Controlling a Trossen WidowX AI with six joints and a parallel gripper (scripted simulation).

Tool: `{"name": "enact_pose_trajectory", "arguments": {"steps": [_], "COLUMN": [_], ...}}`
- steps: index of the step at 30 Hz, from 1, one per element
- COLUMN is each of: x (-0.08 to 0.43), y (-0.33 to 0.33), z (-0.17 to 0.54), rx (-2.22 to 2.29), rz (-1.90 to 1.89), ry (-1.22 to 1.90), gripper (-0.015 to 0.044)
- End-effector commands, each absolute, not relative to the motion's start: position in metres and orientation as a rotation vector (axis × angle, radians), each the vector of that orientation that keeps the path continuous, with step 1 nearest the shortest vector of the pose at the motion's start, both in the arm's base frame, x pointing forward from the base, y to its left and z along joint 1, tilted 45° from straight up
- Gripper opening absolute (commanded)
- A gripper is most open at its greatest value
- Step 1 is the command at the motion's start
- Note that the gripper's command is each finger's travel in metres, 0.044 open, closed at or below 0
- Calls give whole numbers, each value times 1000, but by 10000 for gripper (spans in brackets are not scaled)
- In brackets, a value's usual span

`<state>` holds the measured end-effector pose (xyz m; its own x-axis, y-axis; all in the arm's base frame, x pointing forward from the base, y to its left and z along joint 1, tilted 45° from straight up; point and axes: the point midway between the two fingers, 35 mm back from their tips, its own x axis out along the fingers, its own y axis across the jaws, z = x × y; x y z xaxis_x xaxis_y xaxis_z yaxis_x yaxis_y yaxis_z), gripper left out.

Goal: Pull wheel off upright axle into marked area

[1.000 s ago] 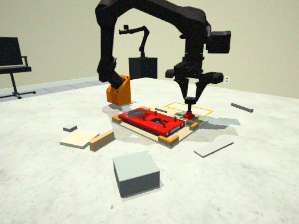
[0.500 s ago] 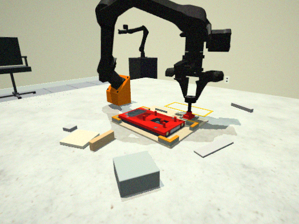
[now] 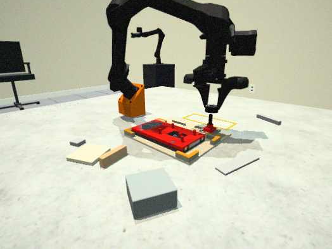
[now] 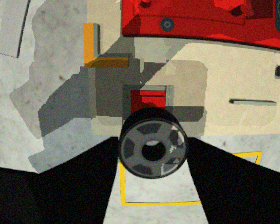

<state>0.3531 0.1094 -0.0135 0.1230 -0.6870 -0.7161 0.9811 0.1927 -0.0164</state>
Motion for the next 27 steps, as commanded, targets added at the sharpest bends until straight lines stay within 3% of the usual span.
{"name": "enact_pose_trajectory", "arguments": {"steps": [1,27], "x": [353,352], "y": [111,117], "z": [-12,-6], "rx": [544,542], "rz": [-1306,-1305], "ry": [678,678], "gripper": [0,0]}}
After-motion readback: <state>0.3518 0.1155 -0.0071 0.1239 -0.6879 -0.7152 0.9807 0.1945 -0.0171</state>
